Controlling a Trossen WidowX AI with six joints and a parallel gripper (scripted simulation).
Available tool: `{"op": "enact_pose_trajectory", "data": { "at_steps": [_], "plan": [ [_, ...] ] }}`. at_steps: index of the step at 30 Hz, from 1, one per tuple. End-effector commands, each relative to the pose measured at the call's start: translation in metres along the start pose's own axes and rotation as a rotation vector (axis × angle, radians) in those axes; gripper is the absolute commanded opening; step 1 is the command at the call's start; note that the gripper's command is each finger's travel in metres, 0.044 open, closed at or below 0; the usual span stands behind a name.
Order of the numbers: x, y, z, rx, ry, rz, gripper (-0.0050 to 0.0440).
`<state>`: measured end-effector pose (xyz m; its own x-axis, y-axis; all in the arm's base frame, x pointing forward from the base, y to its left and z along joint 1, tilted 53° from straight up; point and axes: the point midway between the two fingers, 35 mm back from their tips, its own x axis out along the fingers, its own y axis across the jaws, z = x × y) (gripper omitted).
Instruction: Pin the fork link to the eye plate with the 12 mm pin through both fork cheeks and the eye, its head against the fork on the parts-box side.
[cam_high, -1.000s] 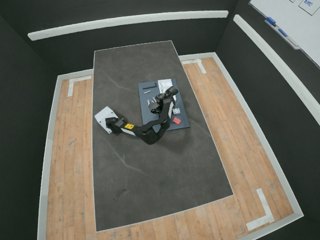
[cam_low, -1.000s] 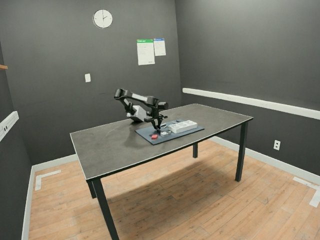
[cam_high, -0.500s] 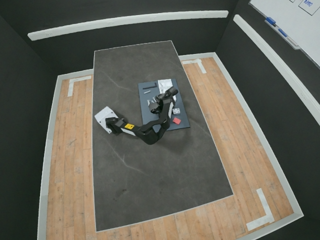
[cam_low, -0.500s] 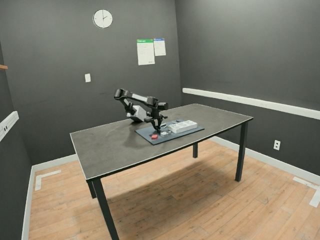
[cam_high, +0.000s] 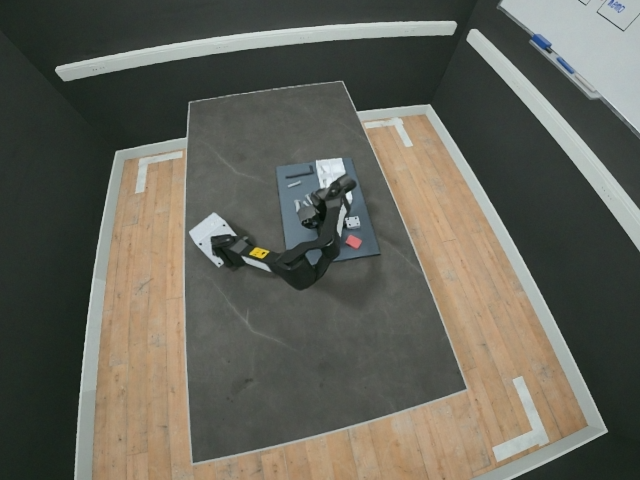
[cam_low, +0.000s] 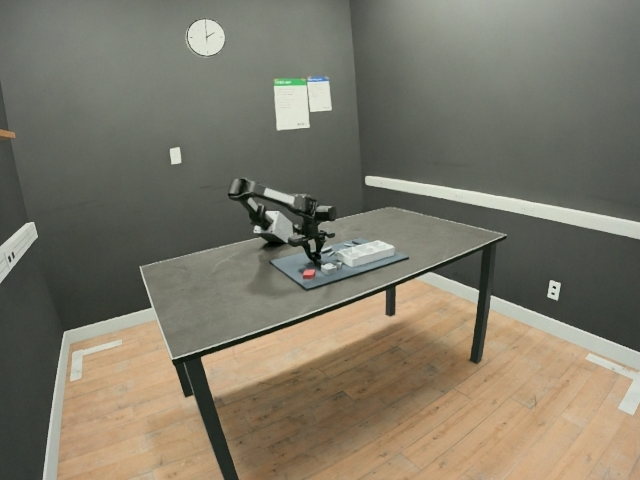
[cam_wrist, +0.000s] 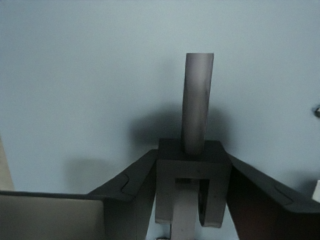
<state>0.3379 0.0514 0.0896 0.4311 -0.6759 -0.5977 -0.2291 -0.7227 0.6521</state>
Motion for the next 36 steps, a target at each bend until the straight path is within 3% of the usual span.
{"op": "enact_pose_trajectory", "data": {
  "at_steps": [1,36],
  "plan": [
    [-0.0064,0.0033,-0.0062,0.017,0.022,-0.013,-0.0050],
    [-0.0036,0.0031,-0.0055,0.015,0.020,-0.011,-0.0050]
  ]
}}
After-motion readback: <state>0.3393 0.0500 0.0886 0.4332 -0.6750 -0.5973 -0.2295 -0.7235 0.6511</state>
